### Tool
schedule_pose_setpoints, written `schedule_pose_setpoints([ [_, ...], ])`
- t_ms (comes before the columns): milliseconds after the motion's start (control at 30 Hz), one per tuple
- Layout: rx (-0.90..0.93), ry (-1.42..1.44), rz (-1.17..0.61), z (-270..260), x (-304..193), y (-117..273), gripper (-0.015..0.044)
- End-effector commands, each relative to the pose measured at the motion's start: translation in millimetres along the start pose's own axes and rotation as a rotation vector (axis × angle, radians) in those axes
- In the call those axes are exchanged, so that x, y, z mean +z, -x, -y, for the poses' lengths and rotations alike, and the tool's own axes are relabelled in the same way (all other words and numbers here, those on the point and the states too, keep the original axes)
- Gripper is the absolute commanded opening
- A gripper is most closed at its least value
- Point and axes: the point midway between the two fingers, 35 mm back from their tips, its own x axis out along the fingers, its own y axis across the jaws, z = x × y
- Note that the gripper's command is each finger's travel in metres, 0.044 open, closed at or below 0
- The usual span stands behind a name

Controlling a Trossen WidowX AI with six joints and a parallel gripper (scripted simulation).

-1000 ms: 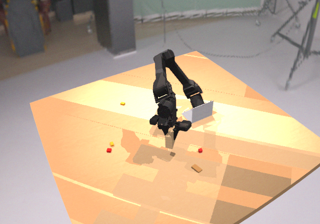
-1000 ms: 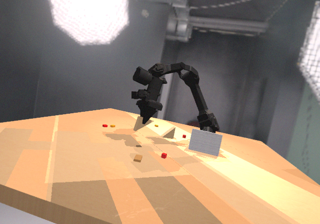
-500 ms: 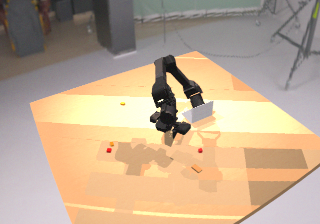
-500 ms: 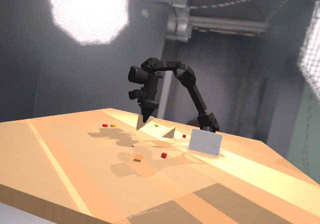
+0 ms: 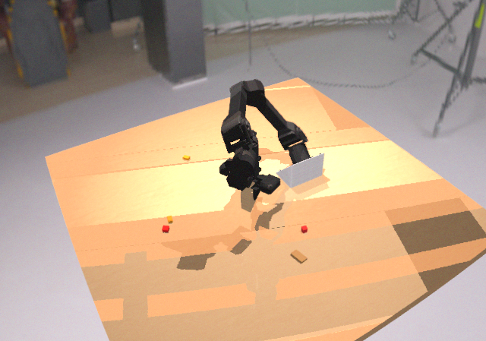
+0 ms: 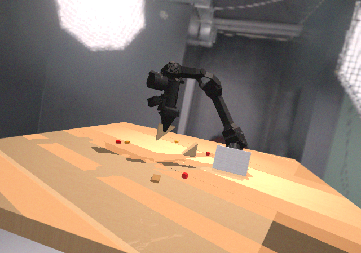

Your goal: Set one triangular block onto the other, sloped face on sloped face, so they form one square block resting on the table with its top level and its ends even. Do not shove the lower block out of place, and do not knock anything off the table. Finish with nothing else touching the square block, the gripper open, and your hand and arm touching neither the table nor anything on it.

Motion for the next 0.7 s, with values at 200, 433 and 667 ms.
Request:
schedule_pose_setpoints([
  [200, -0.005, 0.014, 0.008, 44.0, -17.6, 15.4, 0.0],
  [433, -0.006, 0.019, 0.015, 74.3, -31.7, 24.1, 0.0],
  [667, -0.008, 0.023, 0.022, 101.8, -50.2, 31.2, 0.0],
])
